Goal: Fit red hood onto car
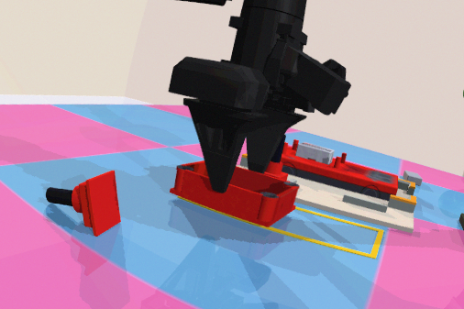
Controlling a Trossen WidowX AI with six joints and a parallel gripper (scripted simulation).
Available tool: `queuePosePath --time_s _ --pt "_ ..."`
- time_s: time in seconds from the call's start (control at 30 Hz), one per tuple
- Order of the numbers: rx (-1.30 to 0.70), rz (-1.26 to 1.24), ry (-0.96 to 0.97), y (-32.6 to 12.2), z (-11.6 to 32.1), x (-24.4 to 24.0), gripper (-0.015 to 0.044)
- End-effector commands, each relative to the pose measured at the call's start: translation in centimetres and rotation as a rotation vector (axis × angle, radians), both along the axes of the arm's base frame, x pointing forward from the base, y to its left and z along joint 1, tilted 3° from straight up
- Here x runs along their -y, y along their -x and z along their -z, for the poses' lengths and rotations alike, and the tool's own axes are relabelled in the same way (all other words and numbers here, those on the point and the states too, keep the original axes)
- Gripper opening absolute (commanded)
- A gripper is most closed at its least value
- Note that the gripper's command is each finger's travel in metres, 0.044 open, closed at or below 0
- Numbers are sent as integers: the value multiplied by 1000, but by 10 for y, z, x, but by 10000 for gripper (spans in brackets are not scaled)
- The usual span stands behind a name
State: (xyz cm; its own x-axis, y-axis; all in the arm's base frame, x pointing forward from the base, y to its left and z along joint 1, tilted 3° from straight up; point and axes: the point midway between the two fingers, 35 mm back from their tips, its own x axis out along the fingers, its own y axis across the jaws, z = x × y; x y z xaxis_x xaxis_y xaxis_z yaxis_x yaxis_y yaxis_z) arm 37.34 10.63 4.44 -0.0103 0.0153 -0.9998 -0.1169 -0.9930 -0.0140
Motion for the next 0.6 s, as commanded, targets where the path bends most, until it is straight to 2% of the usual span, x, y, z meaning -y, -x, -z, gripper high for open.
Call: queuePosePath --time_s 0.0,0.1,0.23,0.47,0.57 --pt "-2 0 0 0 0 0 368" --pt "-2 0 0 0 0 0 440" --pt "-1 0 1 -1 -7 0 440" --pt "2 0 3 -1 -73 1 440" --pt "3 0 3 -1 -80 1 440"
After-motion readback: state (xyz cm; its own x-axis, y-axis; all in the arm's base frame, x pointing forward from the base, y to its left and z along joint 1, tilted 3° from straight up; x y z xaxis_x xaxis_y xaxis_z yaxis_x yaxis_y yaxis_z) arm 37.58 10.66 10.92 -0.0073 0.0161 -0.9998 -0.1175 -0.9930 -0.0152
